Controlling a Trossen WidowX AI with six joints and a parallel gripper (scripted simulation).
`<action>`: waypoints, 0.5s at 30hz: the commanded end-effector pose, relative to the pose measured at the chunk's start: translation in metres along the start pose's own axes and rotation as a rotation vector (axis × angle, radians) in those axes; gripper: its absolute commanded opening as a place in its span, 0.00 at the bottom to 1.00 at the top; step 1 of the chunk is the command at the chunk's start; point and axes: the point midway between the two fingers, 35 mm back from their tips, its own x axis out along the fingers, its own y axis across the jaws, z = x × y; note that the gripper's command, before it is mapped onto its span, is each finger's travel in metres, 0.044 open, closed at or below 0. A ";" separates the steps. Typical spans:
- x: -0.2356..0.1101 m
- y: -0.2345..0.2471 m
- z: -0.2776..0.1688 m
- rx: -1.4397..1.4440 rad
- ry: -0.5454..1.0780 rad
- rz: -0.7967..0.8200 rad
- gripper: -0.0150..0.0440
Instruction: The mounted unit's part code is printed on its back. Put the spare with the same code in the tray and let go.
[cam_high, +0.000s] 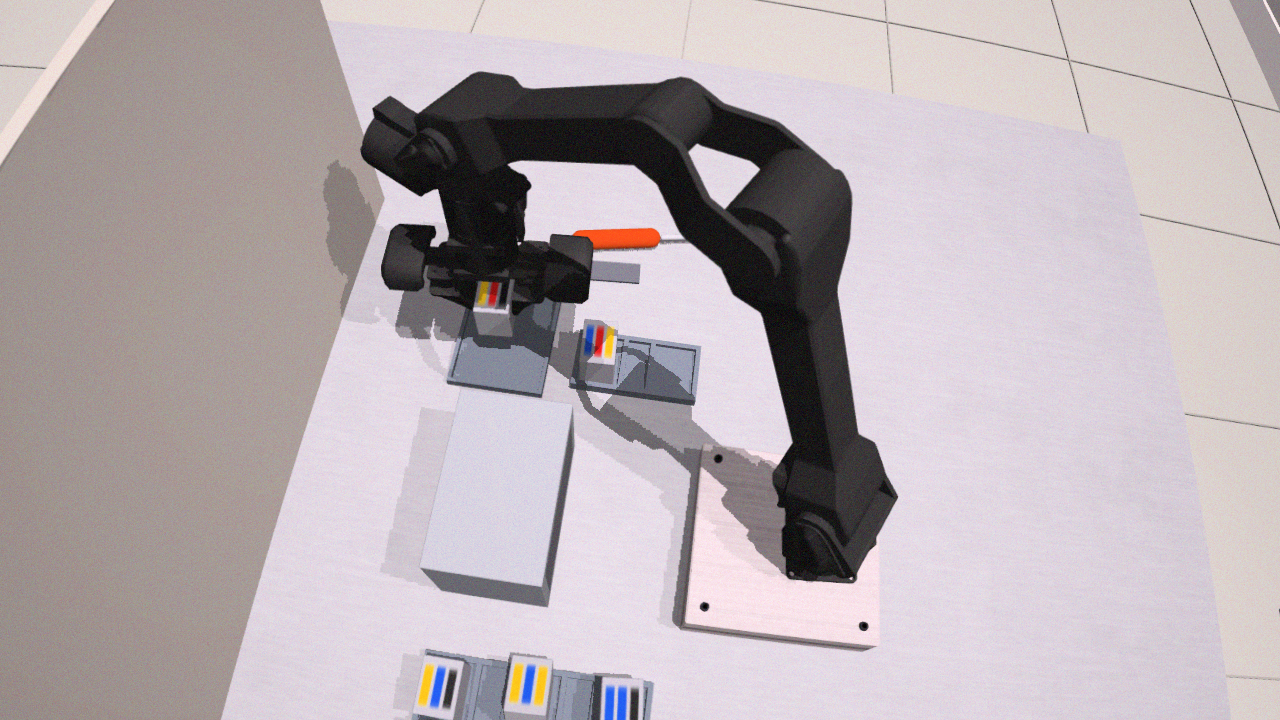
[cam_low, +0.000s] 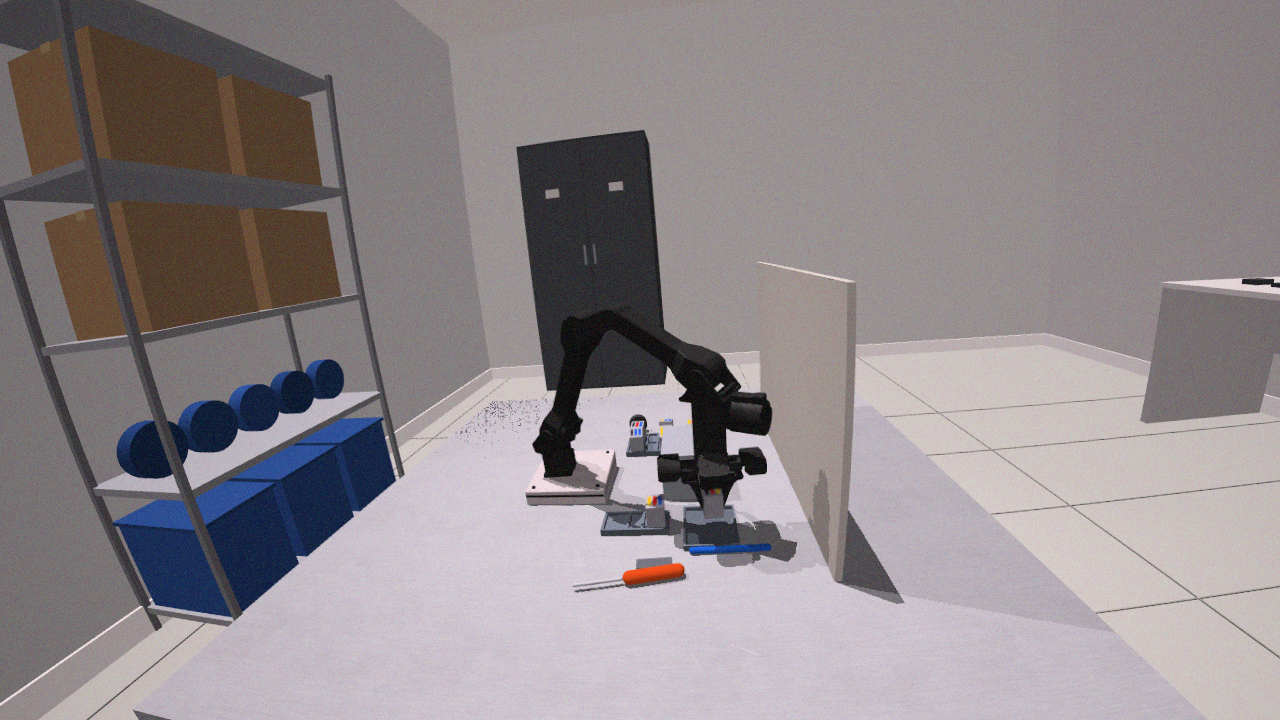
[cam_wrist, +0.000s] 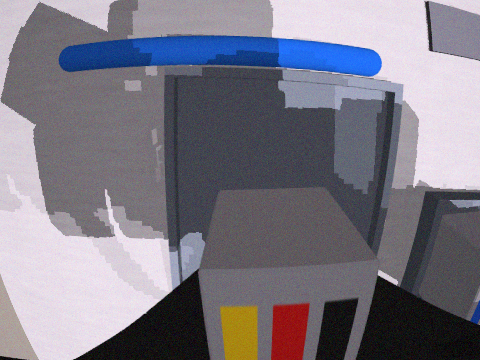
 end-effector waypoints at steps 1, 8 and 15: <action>0.003 -0.001 0.001 -0.006 -0.004 0.000 0.25; 0.008 -0.001 0.000 -0.006 -0.004 0.000 0.25; 0.013 -0.002 0.000 -0.006 -0.004 0.000 0.25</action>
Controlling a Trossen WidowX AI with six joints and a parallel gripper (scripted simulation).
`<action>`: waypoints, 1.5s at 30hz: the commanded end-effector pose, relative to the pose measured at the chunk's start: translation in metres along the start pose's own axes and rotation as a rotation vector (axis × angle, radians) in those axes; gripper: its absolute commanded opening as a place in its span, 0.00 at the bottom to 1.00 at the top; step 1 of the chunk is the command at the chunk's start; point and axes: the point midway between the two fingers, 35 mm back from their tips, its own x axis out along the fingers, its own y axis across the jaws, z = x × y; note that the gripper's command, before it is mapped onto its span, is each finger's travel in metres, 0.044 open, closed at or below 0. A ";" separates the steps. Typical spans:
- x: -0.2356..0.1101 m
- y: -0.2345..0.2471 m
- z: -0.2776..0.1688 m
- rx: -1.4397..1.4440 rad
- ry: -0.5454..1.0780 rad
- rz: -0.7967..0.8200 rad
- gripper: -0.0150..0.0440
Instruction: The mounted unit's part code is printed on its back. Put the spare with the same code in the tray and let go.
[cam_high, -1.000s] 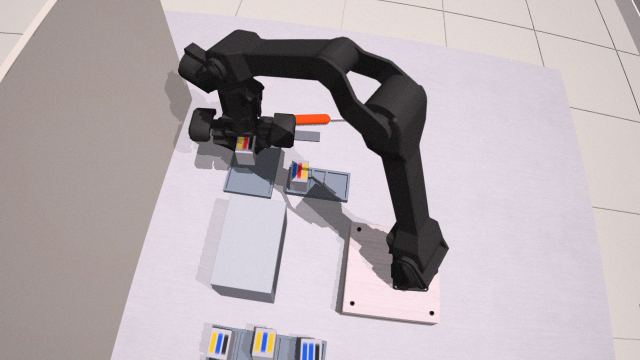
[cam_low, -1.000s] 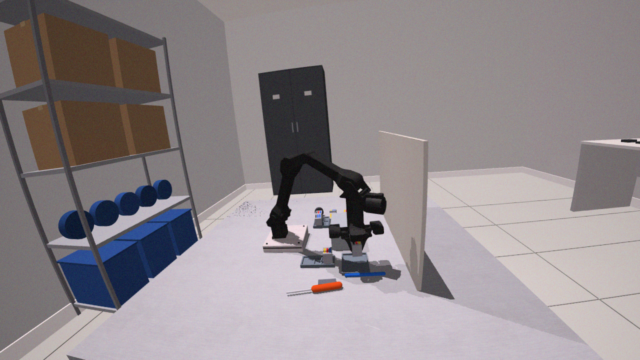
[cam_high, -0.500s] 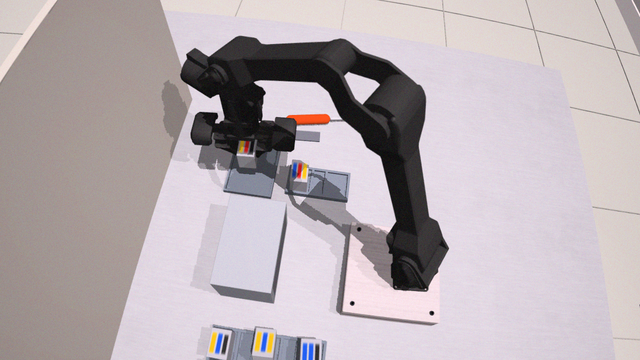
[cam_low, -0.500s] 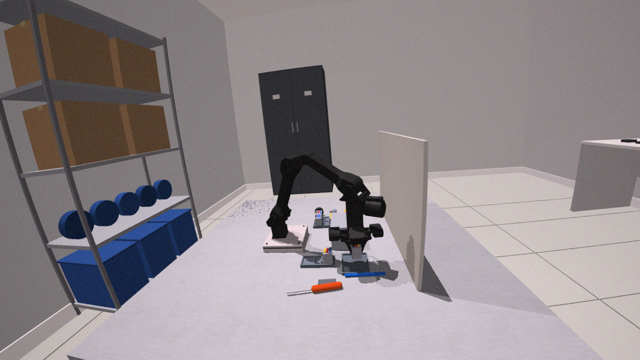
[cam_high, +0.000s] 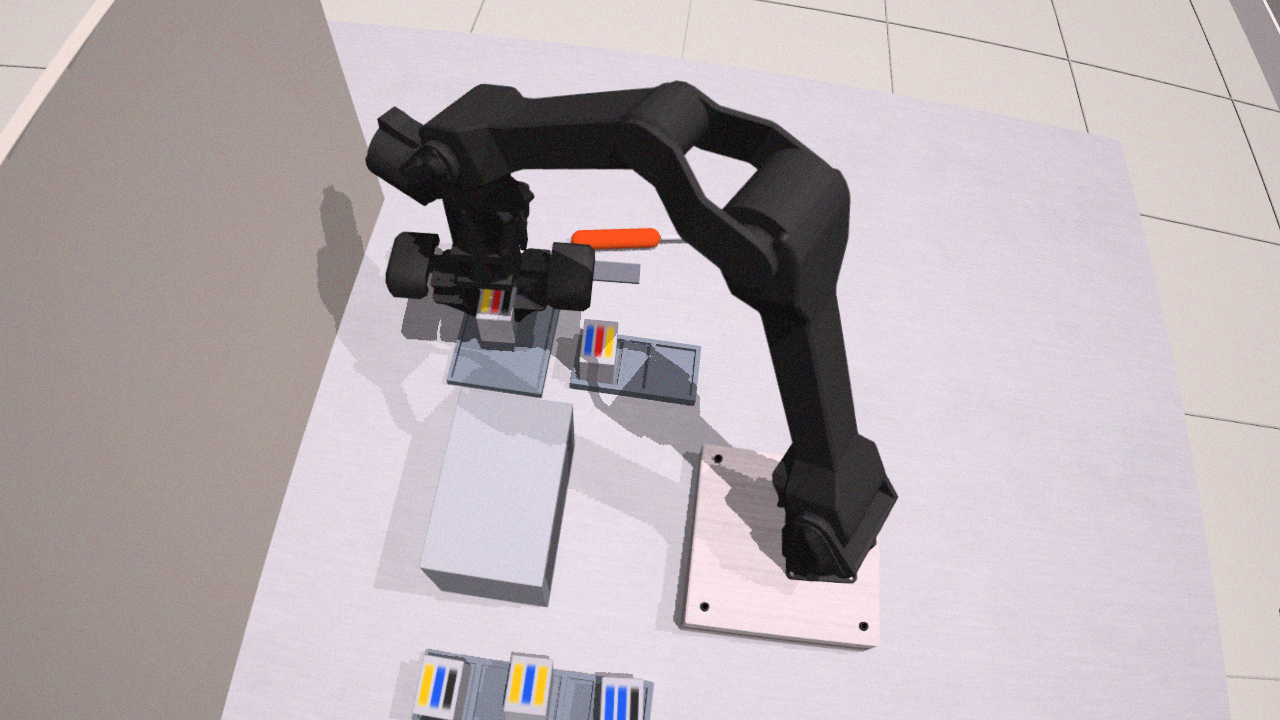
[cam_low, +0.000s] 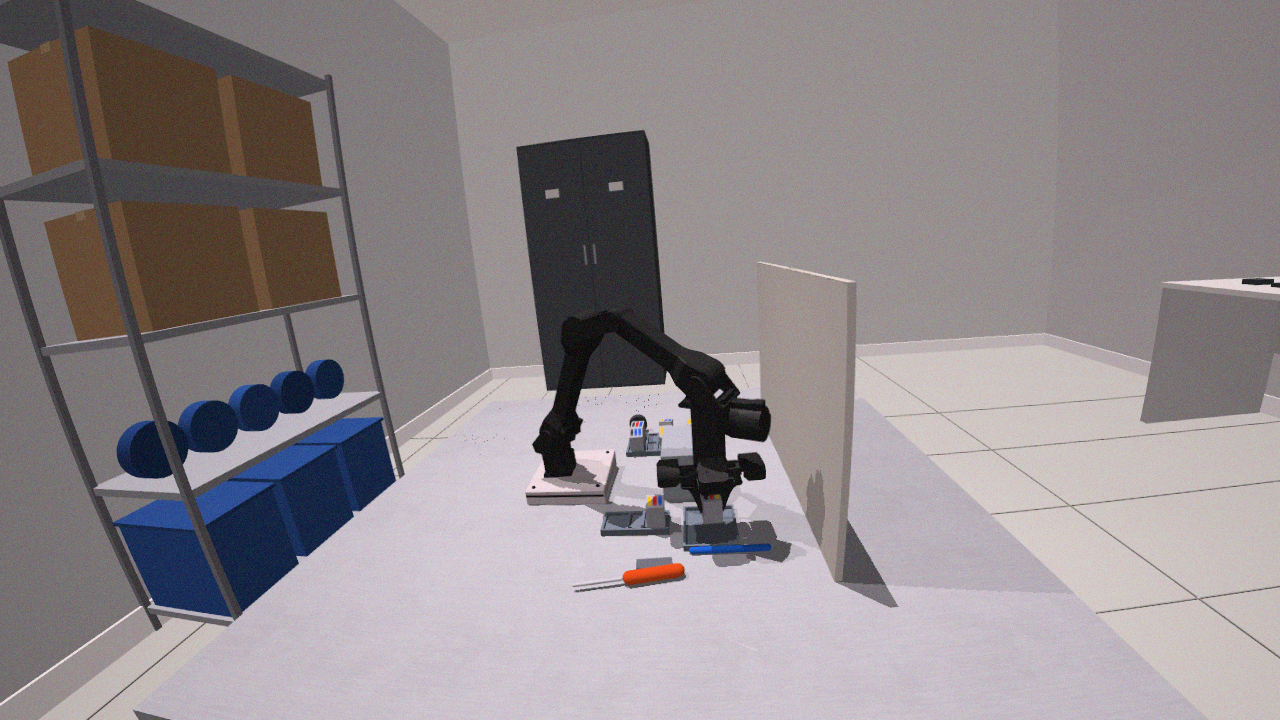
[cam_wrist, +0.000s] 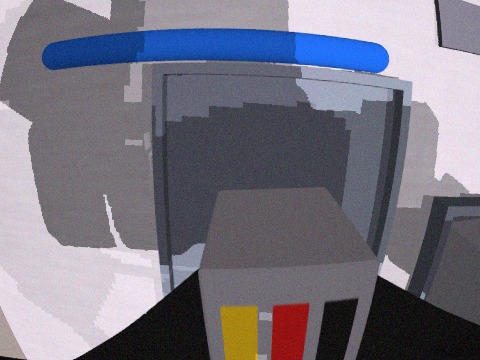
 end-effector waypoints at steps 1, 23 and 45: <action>0.003 -0.001 0.000 -0.006 -0.004 0.000 0.25; 0.013 -0.003 -0.002 0.000 0.000 0.000 0.48; -0.093 -0.003 -0.002 -0.006 -0.003 0.000 1.00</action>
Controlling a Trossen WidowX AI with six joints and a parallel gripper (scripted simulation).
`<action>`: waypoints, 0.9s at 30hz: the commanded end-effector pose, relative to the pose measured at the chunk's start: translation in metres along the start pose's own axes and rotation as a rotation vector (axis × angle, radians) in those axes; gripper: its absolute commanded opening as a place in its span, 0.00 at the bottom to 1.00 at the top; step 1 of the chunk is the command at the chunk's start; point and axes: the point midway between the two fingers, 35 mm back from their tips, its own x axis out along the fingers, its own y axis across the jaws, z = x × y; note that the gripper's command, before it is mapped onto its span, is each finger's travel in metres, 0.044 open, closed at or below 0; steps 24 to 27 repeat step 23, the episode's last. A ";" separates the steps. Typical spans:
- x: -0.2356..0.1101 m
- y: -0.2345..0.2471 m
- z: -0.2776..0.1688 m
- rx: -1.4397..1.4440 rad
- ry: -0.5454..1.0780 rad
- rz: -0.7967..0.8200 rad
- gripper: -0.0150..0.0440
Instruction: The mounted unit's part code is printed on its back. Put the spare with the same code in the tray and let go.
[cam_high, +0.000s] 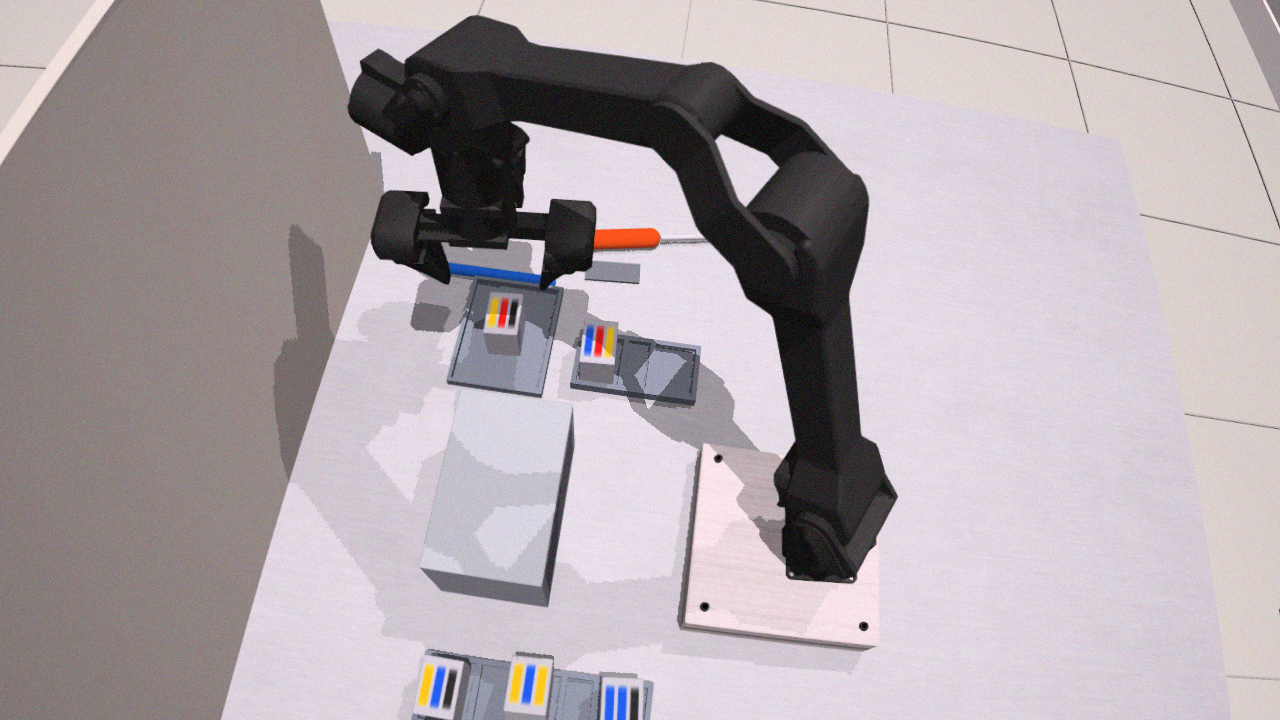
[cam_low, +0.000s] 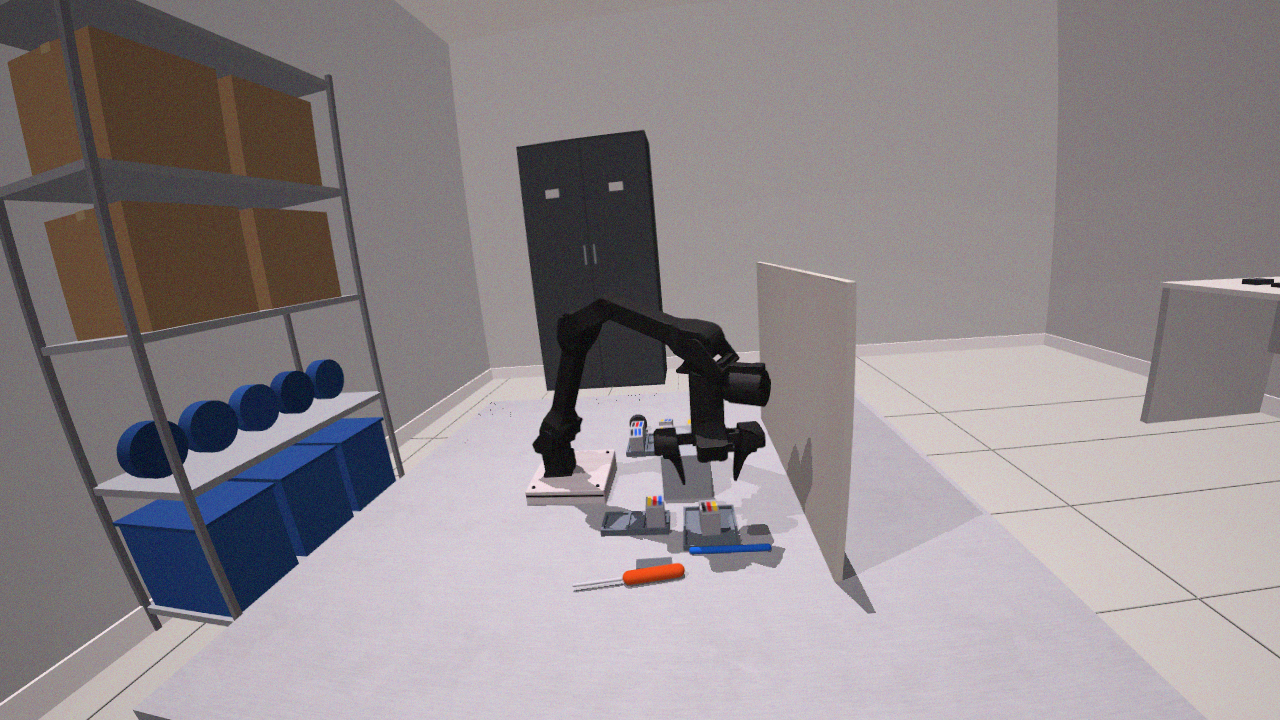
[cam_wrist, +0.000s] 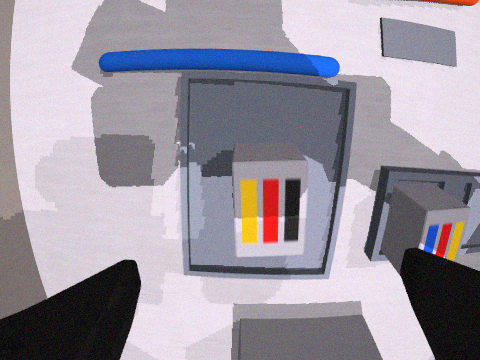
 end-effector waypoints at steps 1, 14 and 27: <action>-0.033 -0.003 -0.002 0.002 -0.010 0.010 1.00; -0.029 0.000 0.000 -0.001 -0.016 0.027 1.00; -0.029 0.000 0.000 -0.001 -0.016 0.027 1.00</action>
